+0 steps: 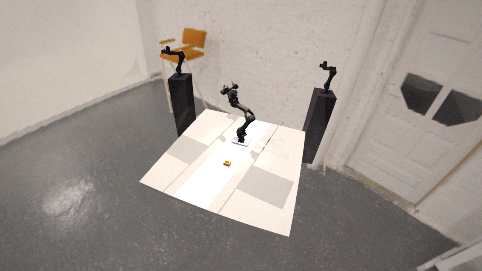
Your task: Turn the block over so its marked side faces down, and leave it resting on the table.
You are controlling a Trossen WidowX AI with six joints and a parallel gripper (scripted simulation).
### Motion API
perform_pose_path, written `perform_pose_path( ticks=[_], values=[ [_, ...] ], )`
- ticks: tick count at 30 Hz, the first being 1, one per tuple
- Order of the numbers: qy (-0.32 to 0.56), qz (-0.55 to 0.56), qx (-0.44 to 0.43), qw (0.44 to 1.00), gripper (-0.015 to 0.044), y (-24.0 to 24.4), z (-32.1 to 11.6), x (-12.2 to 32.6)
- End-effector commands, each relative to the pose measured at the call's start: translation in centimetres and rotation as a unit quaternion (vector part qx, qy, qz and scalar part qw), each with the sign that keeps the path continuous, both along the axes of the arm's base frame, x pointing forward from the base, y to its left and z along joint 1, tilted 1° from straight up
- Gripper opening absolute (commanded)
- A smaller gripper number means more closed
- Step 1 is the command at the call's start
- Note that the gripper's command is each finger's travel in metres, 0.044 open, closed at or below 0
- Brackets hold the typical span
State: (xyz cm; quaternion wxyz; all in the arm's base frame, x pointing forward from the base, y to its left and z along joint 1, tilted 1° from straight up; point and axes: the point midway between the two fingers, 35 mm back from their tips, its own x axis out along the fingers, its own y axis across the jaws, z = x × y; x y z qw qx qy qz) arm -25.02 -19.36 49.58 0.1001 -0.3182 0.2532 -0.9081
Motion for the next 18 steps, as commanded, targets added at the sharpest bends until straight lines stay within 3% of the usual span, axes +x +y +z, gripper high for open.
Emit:
perform_pose_path(
  ticks=[1,9,18],
  values=[
    [-0.046,0.086,0.03,0.995,0.044,-5.3,-2.0,1.5],
    [-0.138,0.251,0.103,0.953,0.044,-14.9,-6.6,8.1],
    [-0.227,0.408,0.213,0.858,0.044,-21.7,-12.7,20.0]
  ],
)
